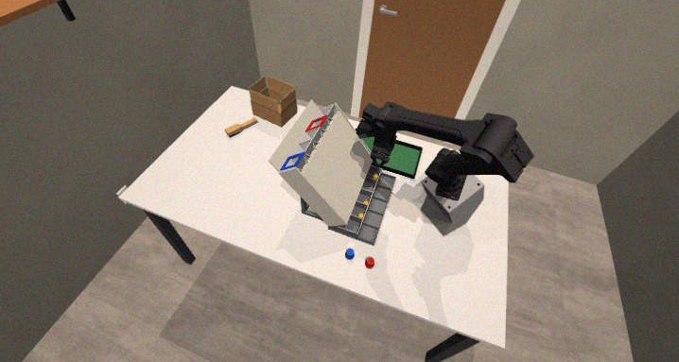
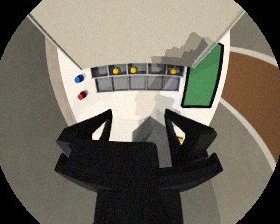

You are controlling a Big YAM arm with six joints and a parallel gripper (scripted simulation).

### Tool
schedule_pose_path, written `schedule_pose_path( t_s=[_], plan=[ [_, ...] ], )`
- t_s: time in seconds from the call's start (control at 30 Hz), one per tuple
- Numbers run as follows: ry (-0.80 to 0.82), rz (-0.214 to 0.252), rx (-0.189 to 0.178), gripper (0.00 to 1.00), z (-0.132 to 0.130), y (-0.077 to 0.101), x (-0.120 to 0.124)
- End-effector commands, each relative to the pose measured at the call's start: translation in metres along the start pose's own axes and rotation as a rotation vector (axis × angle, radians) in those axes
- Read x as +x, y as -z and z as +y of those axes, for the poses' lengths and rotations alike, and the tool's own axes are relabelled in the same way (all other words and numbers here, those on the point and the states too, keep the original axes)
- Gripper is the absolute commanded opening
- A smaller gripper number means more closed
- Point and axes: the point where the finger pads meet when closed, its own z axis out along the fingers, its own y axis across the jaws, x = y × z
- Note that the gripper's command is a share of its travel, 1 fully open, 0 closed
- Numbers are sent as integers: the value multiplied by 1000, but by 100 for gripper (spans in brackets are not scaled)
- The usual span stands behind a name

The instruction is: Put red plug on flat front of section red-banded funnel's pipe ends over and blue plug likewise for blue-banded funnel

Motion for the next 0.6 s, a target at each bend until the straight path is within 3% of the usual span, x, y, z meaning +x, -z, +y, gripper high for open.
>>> schedule_pose_path(
  t_s=[0.0,0.43,0.57],
  plan=[
    [3,-10,2,80,0,2,-4],
    [3,-10,2,80,0,2,-4],
    [4,-3,-43,80,-33,-20,-1]
  ],
)
